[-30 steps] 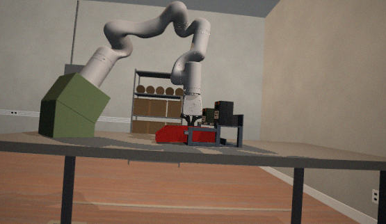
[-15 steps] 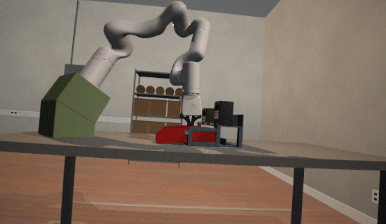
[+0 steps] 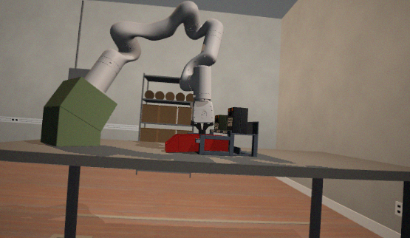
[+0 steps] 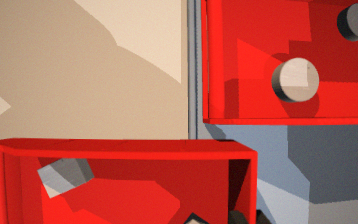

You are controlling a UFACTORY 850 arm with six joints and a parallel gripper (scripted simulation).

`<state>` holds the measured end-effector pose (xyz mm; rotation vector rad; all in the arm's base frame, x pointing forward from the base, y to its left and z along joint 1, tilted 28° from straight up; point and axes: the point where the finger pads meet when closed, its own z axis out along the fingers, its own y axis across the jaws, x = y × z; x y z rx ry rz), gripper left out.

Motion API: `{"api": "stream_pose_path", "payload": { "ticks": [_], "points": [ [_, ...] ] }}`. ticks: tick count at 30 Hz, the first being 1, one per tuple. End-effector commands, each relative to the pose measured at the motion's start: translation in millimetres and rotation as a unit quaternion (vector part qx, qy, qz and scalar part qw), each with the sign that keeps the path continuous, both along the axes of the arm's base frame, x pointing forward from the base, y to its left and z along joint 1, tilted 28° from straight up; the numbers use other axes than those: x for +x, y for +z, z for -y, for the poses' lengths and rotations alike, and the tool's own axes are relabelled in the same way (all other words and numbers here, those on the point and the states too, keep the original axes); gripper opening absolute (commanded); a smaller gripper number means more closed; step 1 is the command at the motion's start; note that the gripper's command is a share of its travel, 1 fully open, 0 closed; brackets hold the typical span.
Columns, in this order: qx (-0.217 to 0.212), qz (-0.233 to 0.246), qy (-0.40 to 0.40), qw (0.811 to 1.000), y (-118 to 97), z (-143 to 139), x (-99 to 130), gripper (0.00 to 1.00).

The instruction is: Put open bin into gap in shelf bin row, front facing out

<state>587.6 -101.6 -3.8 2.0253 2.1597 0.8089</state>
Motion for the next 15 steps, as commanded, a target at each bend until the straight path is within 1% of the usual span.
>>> {"api": "stream_pose_path", "payload": {
  "ticks": [1,9,10,15],
  "points": [
    [0.000,0.001,0.000,1.000,0.6,0.5,0.5,0.00],
    [0.000,0.001,0.000,1.000,0.6,0.5,0.5,0.00],
    [0.000,0.001,0.000,1.000,0.6,0.5,0.5,0.34],
    [0.000,0.001,0.000,1.000,0.6,0.5,0.5,0.34]
  ]
}}
